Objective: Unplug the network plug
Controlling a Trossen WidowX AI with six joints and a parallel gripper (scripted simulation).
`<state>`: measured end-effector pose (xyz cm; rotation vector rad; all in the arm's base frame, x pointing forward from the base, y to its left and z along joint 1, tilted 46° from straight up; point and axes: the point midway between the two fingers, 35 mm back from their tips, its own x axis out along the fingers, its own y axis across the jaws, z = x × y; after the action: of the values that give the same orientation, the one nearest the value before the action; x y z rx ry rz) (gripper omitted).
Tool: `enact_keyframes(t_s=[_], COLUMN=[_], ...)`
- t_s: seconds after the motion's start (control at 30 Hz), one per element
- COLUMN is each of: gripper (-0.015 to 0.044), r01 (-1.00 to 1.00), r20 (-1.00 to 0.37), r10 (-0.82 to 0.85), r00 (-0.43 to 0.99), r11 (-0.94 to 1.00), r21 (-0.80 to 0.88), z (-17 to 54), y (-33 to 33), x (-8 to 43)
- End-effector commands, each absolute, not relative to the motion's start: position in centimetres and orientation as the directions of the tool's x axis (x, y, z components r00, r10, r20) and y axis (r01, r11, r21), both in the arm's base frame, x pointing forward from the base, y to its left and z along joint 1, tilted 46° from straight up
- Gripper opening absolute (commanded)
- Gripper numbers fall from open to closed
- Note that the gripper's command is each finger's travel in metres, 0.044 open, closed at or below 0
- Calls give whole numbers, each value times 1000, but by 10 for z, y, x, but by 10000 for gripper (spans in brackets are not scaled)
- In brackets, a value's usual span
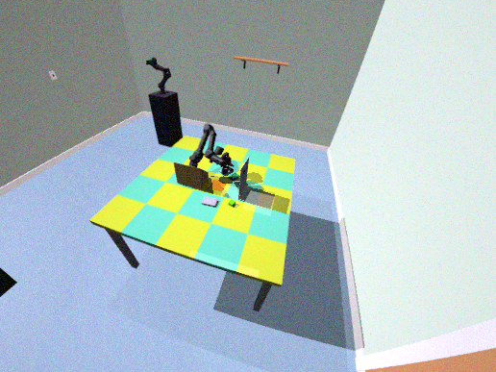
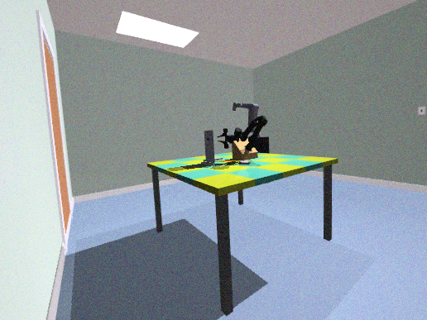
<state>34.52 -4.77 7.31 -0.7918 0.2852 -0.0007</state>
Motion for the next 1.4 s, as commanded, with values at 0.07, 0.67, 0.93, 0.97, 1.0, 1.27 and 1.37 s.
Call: enact_keyframes(t_s=[0.07,0.67,0.93,0.97,1.0,1.27,1.37], gripper=[156,156,156,156,156,156,156], r01=[-94,-93,-93,-93,-92,-92,-92], r20=[-242,-240,-239,-239,-239,-239,-238], r10=[-112,-112,-111,-111,-111,-111,-111], r00=[964,964,964,965,965,965,965], r11=[706,706,707,707,707,706,706], r21=[-702,-702,-702,-701,-701,-702,-702], z=[75,75,74,74,74,73,73], y=[-47,-46,-45,-45,-45,-44,-43], x=[355,382,394,395,397,409,413])
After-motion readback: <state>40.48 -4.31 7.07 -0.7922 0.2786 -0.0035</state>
